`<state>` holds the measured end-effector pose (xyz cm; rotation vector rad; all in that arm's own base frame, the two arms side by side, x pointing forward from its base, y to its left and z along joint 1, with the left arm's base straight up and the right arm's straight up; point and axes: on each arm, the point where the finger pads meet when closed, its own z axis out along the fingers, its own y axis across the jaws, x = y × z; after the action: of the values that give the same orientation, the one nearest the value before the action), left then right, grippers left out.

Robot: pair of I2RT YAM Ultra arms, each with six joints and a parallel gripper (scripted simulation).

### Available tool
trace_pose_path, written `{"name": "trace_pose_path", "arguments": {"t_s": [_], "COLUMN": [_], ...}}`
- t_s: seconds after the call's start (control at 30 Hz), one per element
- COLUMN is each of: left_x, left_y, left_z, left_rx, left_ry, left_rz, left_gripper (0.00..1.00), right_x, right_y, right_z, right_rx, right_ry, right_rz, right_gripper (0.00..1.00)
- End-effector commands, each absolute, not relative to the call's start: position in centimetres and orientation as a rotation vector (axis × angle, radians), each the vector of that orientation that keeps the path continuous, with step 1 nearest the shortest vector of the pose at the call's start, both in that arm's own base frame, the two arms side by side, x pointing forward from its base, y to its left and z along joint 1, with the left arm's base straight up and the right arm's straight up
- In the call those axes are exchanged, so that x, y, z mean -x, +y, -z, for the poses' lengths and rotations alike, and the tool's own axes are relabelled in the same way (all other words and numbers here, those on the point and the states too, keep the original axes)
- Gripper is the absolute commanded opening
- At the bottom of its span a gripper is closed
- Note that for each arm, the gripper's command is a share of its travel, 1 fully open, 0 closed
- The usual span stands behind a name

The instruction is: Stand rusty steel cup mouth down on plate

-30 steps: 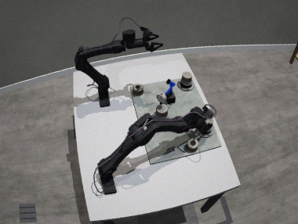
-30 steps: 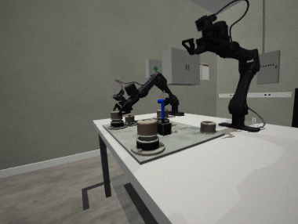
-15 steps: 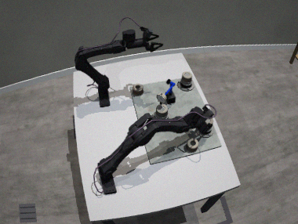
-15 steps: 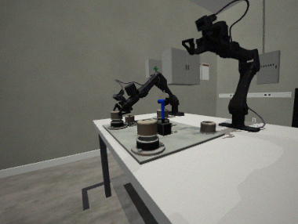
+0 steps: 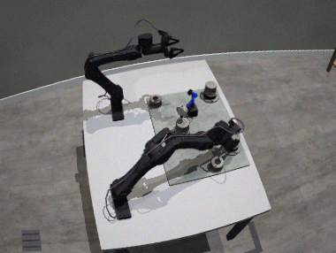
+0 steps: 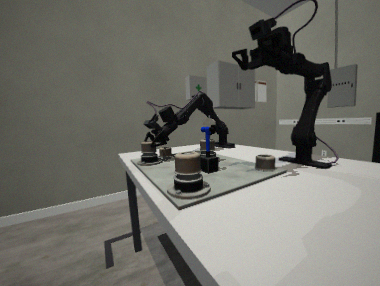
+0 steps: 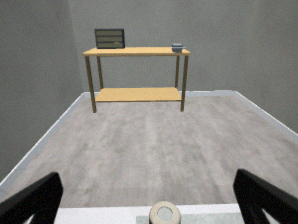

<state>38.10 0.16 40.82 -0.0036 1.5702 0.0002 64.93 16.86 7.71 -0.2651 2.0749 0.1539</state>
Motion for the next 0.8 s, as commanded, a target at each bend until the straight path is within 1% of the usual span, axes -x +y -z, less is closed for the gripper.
{"name": "trace_pose_path", "arguments": {"t_s": [0.0, 0.17, 0.57, 0.73, 0.77], "left_x": [-37.6, -37.6, -37.6, -37.6, -37.6], "left_y": [-0.5, -0.5, -0.5, -0.5, -0.5], "left_z": [-43.2, -43.2, -43.2, -43.2, -43.2], "left_rx": [-0.001, -0.001, -0.001, -0.001, -0.001], "left_ry": [1.526, 1.526, 1.526, 1.526, 1.526], "left_rz": [0.025, 0.025, 0.025, 0.025, 0.025], "left_gripper": [1.00, 1.00, 1.00, 1.00, 1.00], "right_x": [-65.3, -65.3, -65.1, -65.2, -65.1], "right_y": [17.9, 17.5, 17.9, 17.5, 17.9], "right_z": [-12.0, -11.5, -13.4, -13.2, -14.1], "right_rx": [0.273, 0.269, 0.274, 0.269, 0.273], "right_ry": [2.017, 2.029, 2.029, 2.038, 2.028], "right_rz": [-0.161, -0.159, -0.165, -0.160, -0.164], "right_gripper": [0.75, 0.75, 0.75, 0.75, 0.75]}}
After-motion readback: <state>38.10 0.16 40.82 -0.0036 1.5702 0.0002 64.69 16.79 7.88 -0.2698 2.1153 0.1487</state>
